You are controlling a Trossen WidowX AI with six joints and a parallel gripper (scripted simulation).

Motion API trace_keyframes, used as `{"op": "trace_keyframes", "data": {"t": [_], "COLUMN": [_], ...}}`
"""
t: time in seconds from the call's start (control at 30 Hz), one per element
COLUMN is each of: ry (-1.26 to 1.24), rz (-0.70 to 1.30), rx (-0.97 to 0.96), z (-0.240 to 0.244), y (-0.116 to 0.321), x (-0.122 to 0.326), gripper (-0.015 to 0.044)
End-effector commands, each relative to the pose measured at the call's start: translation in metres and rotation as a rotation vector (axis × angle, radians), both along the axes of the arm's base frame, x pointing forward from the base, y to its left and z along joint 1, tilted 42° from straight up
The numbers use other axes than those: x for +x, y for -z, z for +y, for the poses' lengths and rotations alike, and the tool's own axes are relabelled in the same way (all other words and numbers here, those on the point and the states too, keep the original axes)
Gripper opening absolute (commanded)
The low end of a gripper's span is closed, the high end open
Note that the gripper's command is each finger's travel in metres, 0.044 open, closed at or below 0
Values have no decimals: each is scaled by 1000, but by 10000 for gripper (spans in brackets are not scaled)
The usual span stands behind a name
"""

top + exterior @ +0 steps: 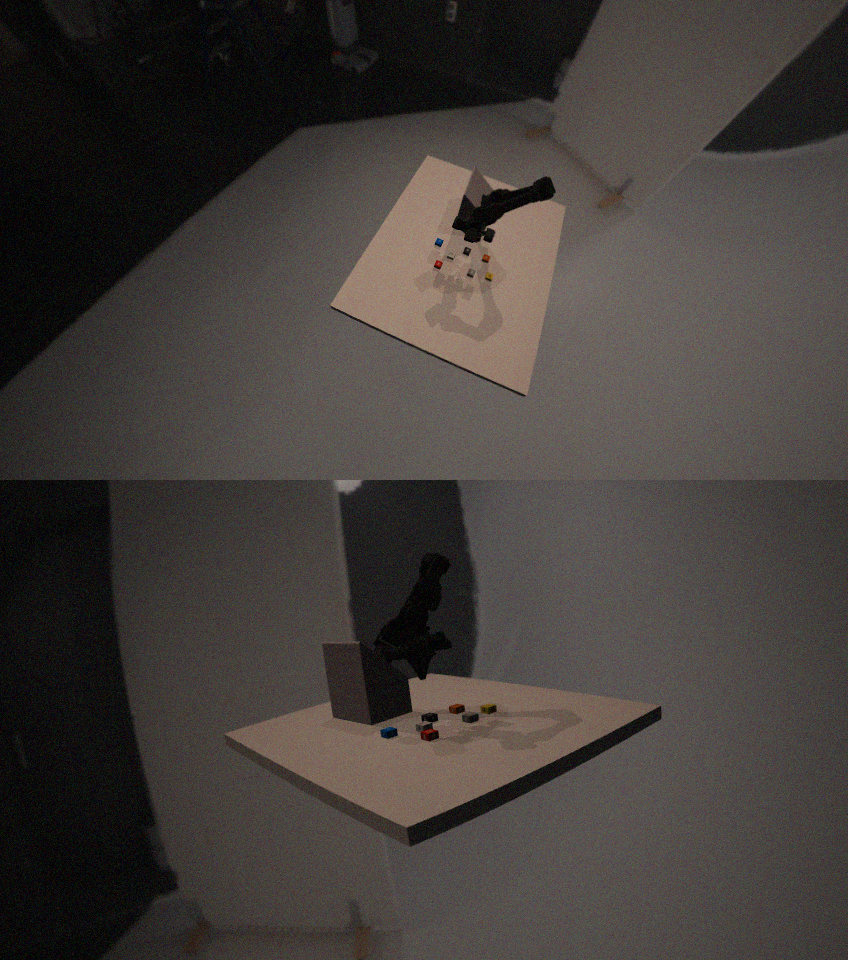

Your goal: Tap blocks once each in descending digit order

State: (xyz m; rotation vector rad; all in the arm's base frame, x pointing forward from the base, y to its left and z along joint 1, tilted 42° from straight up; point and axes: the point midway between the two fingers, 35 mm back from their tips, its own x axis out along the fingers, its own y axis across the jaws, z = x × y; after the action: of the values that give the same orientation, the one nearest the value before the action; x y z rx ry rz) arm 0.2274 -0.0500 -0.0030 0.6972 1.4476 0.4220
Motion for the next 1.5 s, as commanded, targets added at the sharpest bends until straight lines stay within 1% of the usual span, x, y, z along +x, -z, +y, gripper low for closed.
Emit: {"op": "trace_keyframes", "data": {"t": [0.0, 0.1, 0.97, 1.13, 1.27, 1.4, 1.47], "ry": [-1, -2, -2, -2, -2, -2, -2], "rz": [3, 3, 3, 3, 2, 3, 3], "rx": [7, 13, 15, 15, 13, 14, 10], "z": [27, 54, 76, 76, 57, 55, 58], "y": [26, 52, 76, 76, 56, 54, 45], "x": [3, 4, 6, 6, 4, 4, 11], "gripper": [20, 20, 20, 20, 20, 20, 72]}}
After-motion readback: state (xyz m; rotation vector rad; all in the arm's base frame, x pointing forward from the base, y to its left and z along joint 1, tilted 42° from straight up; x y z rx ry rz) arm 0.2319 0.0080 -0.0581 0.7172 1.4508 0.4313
